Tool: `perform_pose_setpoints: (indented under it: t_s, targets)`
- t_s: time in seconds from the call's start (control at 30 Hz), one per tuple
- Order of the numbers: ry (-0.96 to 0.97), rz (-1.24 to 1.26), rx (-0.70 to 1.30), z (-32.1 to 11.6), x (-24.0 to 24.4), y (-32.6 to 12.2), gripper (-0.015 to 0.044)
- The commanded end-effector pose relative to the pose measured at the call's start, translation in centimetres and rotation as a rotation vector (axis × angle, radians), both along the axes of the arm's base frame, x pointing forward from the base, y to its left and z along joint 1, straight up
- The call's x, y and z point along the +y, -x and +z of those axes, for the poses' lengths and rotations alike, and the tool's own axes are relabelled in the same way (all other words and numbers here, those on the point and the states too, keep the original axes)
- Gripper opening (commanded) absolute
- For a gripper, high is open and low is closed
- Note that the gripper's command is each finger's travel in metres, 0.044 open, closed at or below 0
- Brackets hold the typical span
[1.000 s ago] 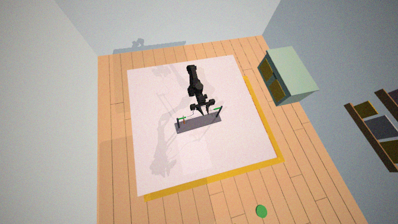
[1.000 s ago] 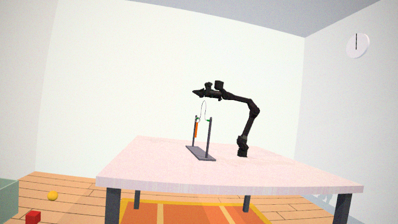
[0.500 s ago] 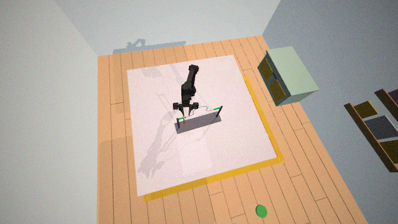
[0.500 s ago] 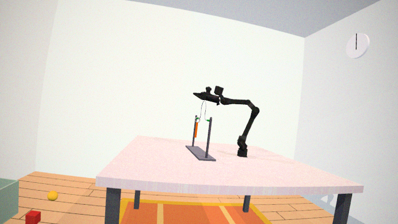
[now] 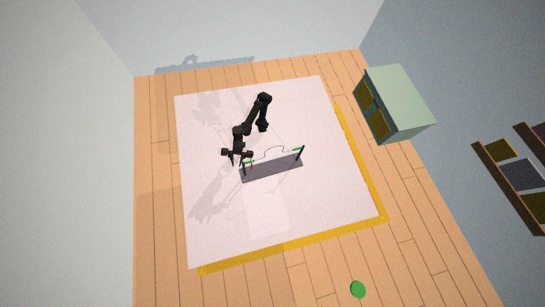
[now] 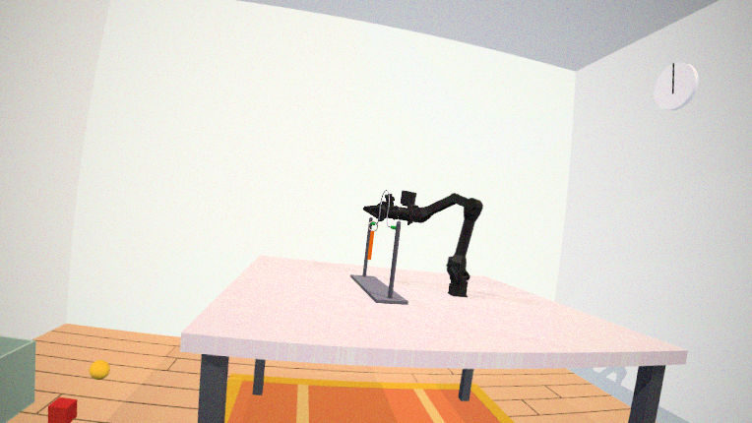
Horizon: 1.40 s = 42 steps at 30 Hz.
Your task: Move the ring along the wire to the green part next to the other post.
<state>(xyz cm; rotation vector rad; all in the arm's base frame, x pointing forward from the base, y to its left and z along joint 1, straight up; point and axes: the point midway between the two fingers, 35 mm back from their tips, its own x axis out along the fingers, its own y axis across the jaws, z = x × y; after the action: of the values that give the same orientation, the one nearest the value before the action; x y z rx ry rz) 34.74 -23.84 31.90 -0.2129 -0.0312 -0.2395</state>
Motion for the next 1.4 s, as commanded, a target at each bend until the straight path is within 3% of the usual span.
perform_pose_setpoints:
  t_s: [0.0, 0.33, 0.67, 0.97, 1.2, 1.37]
  targets:
    - [0.003, 0.024, 0.032, -4.2, -1.1, 1.1, 0.016]
    - [-0.064, 0.148, 0.095, -15.8, 0.4, 5.0, 0.016]
    - [-0.089, 0.28, 0.12, -23.8, 6.2, 10.5, 0.016]
    - [-0.095, 0.3, 0.119, -24.3, 7.4, 11.3, 0.016]
    - [-0.155, 0.306, 0.077, -21.1, 7.4, 7.7, 0.016]
    - [-0.174, 0.304, 0.104, -20.4, 7.4, 7.6, 0.016]
